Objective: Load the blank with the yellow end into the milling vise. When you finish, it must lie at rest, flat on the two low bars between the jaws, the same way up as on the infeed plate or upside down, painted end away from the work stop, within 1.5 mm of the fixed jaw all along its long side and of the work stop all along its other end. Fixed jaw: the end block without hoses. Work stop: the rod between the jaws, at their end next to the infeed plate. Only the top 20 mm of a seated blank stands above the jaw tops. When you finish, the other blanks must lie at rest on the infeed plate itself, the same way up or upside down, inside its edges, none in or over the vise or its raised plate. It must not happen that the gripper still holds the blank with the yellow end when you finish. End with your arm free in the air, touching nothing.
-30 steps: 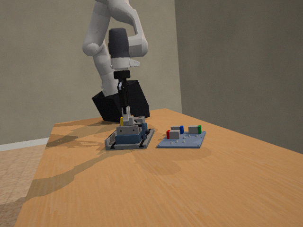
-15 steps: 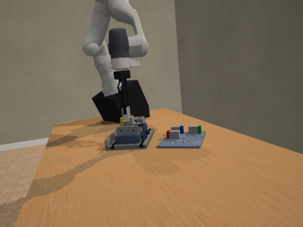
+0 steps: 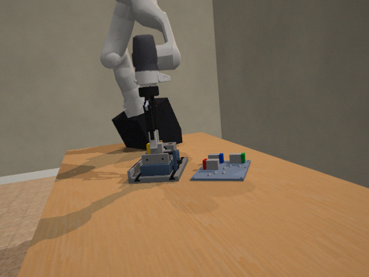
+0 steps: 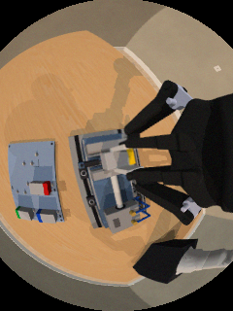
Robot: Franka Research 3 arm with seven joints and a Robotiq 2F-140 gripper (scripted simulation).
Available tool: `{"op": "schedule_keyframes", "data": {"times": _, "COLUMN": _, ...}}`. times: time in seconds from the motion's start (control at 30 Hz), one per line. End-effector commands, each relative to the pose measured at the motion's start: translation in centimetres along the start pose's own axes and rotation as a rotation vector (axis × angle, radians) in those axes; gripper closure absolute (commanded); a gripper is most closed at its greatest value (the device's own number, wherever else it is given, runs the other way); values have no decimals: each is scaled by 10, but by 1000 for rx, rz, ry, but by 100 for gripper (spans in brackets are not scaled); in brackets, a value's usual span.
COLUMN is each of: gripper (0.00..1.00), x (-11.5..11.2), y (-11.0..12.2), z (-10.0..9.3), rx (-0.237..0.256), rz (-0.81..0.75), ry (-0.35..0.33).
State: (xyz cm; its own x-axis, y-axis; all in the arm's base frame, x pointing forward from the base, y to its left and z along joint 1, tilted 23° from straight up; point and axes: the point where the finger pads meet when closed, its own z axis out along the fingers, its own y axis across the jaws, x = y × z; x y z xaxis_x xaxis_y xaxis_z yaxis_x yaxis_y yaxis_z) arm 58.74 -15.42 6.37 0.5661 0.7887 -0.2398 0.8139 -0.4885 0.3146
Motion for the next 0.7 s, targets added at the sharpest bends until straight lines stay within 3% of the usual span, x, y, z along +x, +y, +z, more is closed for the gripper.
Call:
{"op": "schedule_keyframes", "data": {"times": 0.0, "gripper": 100, "x": -1, "y": 1, "z": 0, "rx": -3, "rz": -2, "ry": 0}}
{"op": "schedule_keyframes", "data": {"times": 0.67, "gripper": 100, "x": 0, "y": 0, "z": 1, "rx": -1, "rz": -1, "ry": 0}}
